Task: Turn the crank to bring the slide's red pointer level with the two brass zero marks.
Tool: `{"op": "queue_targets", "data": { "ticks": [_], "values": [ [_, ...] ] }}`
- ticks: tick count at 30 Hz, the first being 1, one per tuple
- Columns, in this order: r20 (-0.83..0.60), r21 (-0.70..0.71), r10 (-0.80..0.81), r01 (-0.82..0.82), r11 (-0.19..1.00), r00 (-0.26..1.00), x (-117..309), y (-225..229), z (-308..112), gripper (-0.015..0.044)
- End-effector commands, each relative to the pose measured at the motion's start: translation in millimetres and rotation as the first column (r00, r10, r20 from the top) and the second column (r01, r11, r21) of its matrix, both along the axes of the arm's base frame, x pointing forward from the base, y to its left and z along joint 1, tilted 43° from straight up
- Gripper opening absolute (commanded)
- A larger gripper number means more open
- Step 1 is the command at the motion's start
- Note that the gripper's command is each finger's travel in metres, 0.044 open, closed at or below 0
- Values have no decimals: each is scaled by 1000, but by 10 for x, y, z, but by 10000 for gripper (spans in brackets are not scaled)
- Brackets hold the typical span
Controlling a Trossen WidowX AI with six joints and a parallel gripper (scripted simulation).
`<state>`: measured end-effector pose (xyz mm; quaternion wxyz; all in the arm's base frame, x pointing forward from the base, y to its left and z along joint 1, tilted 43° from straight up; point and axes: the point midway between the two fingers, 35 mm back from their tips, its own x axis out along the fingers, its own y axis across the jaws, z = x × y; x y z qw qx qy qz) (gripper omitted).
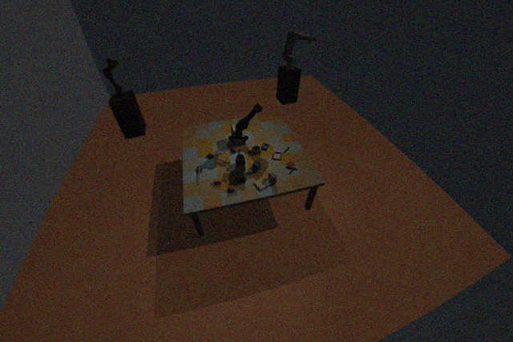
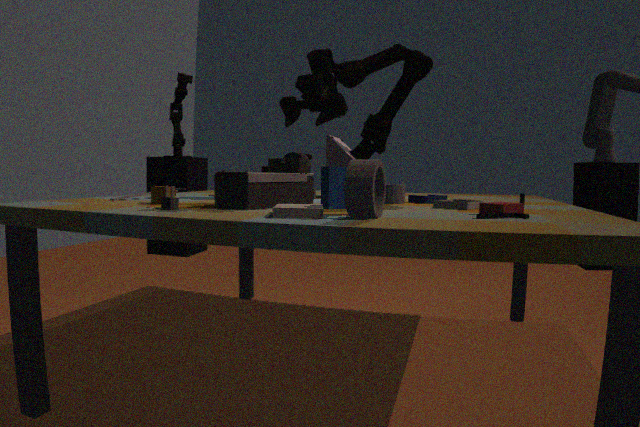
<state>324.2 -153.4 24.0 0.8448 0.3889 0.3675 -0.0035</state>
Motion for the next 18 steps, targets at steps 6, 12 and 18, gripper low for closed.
{"op": "queue_targets", "data": {
  "ticks": [6, 12, 18],
  "values": [
    [-10, 6, -3, 3, 1000, 1000, -3, 257, -282, 440],
    [-9, 6, -3, 3, 1000, 1000, -1, 314, -339, 440],
    [-10, 6, -3, 3, 1000, 1000, 15, 371, -414, 440]
  ]
}}
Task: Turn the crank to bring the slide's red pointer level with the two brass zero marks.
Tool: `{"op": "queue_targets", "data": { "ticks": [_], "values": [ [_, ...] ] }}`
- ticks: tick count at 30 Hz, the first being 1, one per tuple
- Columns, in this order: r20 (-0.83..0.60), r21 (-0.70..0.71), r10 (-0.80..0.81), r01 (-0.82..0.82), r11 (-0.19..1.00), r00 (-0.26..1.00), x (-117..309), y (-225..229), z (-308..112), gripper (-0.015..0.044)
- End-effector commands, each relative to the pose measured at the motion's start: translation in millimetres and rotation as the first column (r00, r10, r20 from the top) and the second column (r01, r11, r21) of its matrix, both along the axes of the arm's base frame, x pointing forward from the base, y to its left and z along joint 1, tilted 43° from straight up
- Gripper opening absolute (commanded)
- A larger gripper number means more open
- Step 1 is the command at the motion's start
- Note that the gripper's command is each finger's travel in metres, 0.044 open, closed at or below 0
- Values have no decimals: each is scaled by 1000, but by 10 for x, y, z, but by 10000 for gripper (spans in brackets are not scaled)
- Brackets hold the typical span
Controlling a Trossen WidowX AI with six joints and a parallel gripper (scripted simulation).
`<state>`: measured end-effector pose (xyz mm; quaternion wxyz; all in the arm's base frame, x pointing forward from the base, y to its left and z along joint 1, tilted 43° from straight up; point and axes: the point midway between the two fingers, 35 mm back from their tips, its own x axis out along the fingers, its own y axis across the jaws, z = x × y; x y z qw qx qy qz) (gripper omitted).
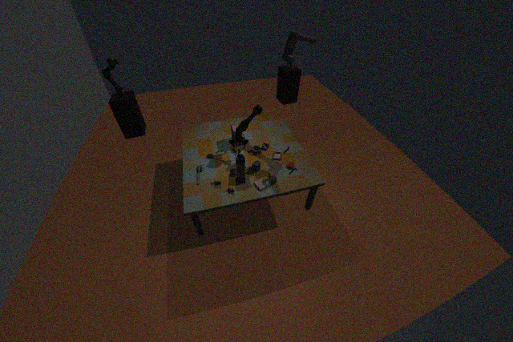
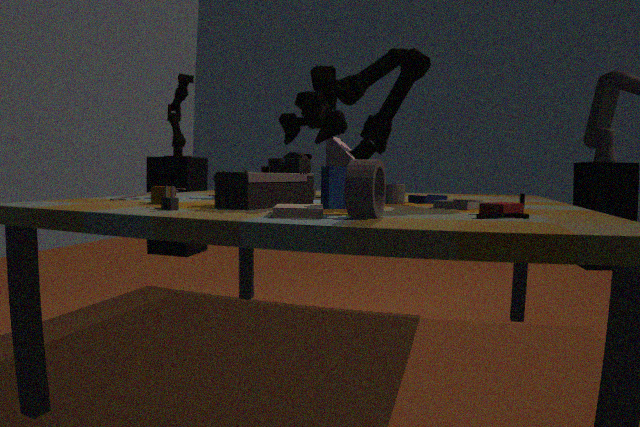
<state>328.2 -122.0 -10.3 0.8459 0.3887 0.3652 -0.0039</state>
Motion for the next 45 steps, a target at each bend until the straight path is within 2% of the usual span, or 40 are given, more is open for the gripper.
{"op": "queue_targets", "data": {
  "ticks": [1, 33, 45],
  "values": [
    [-14, 7, 0, 0, 1000, 1000, -22, 67, -83, 440],
    [-13, 10, -1, 1, 1000, 1000, -1, 402, -430, 440],
    [-13, 10, -1, 1, 1000, 1000, -1, 402, -430, 125]
  ]
}}
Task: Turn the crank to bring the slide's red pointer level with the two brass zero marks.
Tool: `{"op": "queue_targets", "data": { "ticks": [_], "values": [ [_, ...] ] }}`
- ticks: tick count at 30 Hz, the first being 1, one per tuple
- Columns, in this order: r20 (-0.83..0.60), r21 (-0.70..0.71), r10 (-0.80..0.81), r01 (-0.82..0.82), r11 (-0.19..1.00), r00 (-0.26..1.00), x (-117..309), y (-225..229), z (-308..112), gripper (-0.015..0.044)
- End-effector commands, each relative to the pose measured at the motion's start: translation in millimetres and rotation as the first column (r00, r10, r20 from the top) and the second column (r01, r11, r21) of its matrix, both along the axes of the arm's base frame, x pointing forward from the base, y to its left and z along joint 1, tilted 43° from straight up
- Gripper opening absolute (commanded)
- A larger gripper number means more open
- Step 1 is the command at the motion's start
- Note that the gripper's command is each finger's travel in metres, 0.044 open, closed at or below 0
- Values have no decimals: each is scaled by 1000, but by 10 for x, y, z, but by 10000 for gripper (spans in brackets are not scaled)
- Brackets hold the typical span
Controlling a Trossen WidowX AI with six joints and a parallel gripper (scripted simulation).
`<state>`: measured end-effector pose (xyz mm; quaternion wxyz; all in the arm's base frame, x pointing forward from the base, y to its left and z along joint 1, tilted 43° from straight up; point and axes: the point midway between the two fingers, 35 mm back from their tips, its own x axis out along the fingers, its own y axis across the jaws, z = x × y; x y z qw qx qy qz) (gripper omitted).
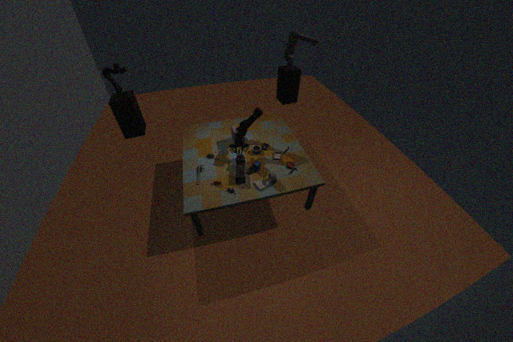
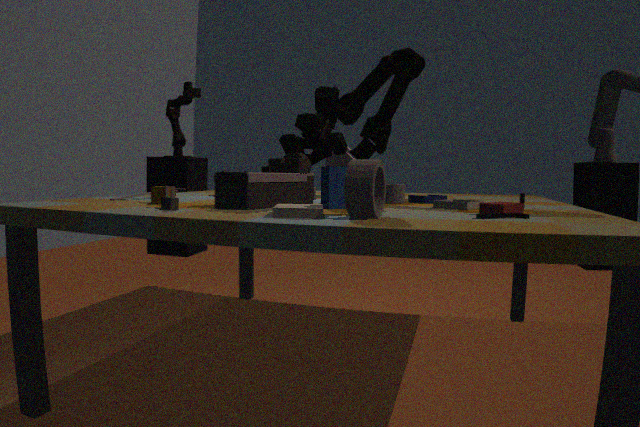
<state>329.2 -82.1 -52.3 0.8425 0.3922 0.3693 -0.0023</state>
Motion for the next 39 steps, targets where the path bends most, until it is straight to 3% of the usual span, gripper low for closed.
{"op": "queue_targets", "data": {
  "ticks": [1, 5, 39],
  "values": [
    [-5, 0, -4, 4, 1000, 1000, -11, 3, -10, 99],
    [-5, 0, -4, 4, 1000, 1000, -11, 3, -10, 0],
    [-4, 2, -4, 4, 1000, 1000, 79, 171, 178, 0]
  ]
}}
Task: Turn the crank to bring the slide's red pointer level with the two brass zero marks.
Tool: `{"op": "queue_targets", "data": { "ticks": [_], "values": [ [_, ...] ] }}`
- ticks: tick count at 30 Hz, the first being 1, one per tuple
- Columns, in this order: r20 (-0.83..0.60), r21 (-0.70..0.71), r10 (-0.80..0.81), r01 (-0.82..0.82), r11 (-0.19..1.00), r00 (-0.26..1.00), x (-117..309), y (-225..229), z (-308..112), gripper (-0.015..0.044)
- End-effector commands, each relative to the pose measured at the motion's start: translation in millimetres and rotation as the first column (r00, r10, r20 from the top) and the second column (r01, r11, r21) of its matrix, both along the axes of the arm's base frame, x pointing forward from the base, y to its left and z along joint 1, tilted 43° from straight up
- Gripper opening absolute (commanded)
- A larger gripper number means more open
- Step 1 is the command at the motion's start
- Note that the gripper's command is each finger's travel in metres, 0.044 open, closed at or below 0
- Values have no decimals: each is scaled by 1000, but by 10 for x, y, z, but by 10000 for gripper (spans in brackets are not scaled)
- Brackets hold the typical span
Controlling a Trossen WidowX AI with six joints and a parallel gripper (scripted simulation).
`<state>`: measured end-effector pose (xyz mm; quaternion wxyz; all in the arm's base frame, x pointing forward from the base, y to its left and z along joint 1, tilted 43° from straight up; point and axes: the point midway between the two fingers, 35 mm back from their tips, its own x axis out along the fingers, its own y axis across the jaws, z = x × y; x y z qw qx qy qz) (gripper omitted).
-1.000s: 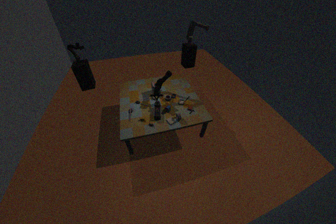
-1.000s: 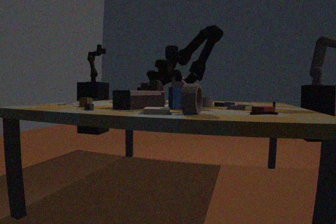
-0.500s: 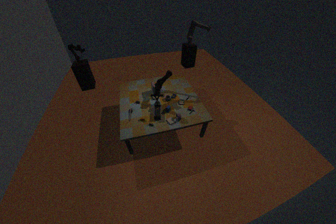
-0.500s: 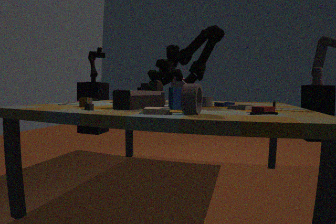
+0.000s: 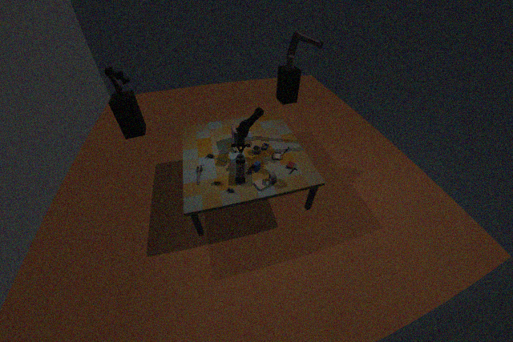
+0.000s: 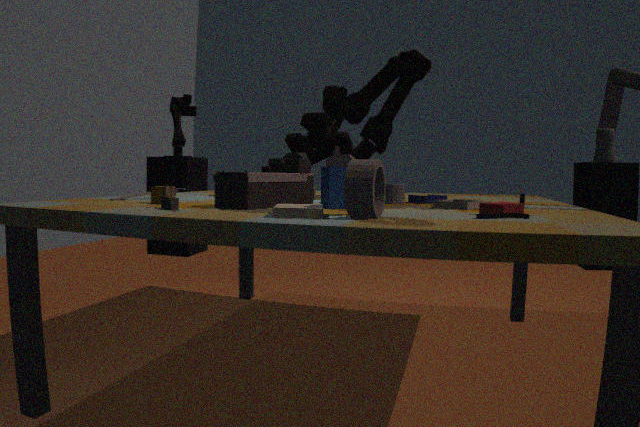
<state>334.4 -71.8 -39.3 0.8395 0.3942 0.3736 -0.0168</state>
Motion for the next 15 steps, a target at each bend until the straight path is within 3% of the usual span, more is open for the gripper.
{"op": "queue_targets", "data": {
  "ticks": [1, 15],
  "values": [
    [16, 7, 18, -18, 1000, 1000, 29, 74, 49, 0],
    [16, 7, 18, -18, 1000, 1000, 52, 140, 57, 0]
  ]
}}
